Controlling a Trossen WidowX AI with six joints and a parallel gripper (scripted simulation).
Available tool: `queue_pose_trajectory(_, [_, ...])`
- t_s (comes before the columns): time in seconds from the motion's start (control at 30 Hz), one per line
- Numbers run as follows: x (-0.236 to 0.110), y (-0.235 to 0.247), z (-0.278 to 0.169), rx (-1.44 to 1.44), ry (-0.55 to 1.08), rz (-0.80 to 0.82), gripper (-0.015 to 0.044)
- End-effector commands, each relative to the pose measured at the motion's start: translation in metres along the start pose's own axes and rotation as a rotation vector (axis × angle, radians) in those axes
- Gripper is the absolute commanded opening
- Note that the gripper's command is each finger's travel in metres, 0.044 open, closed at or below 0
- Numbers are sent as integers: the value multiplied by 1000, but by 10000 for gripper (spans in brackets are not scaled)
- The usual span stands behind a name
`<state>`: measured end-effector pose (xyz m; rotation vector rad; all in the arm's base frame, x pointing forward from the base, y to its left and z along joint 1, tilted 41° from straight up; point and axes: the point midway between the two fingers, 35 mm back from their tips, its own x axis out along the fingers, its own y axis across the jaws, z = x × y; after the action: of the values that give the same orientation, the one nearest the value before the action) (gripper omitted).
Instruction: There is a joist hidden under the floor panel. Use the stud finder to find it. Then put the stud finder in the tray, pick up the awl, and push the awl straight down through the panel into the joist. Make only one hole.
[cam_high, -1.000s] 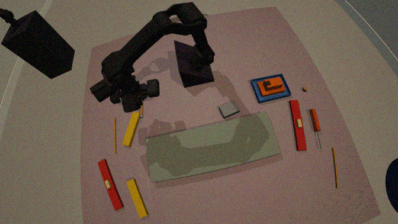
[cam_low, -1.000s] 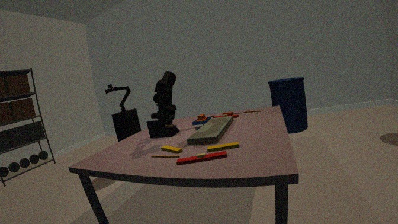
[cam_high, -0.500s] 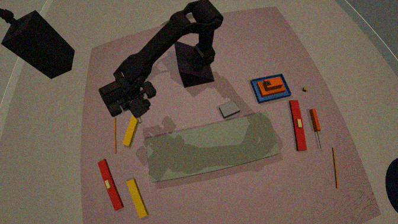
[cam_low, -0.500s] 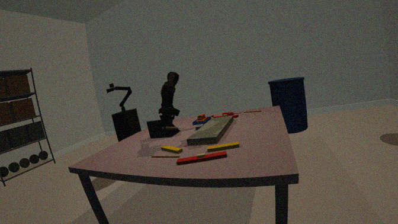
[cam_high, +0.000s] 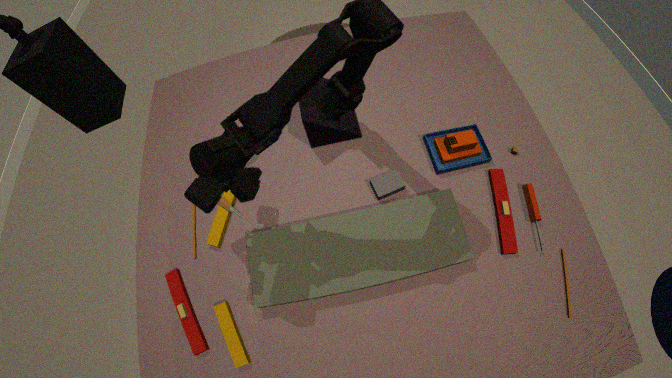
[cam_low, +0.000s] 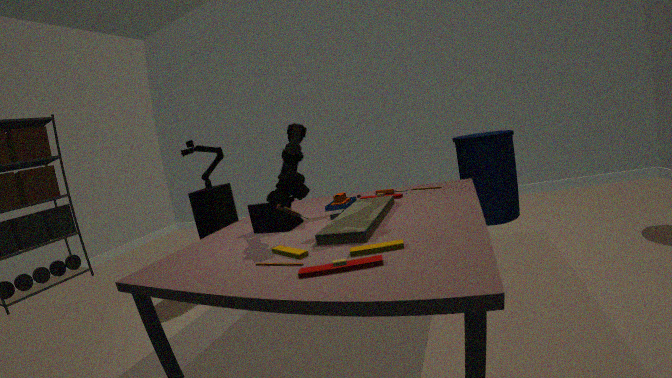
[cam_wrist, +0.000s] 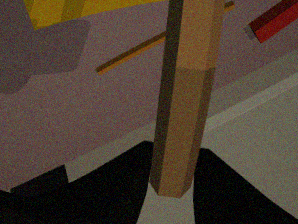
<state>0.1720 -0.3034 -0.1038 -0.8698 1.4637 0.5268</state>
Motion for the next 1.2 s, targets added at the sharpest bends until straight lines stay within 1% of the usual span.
queue_pose_trajectory(0.0, [-10,-14,-3,-123,78,-102,0])
queue_pose_trajectory(0.3, [-37,-38,-2,-383,264,-290,0])
queue_pose_trajectory(0.6, [-75,-54,2,-607,485,-447,0])
queue_pose_trajectory(0.63, [-58,-48,3,-544,397,-394,0])
queue_pose_trajectory(0.8, [-69,-65,30,-616,377,-453,0])
queue_pose_trajectory(0.87, [-70,-69,37,-622,369,-453,0])
queue_pose_trajectory(1.17, [-71,-80,70,-586,327,-360,0])
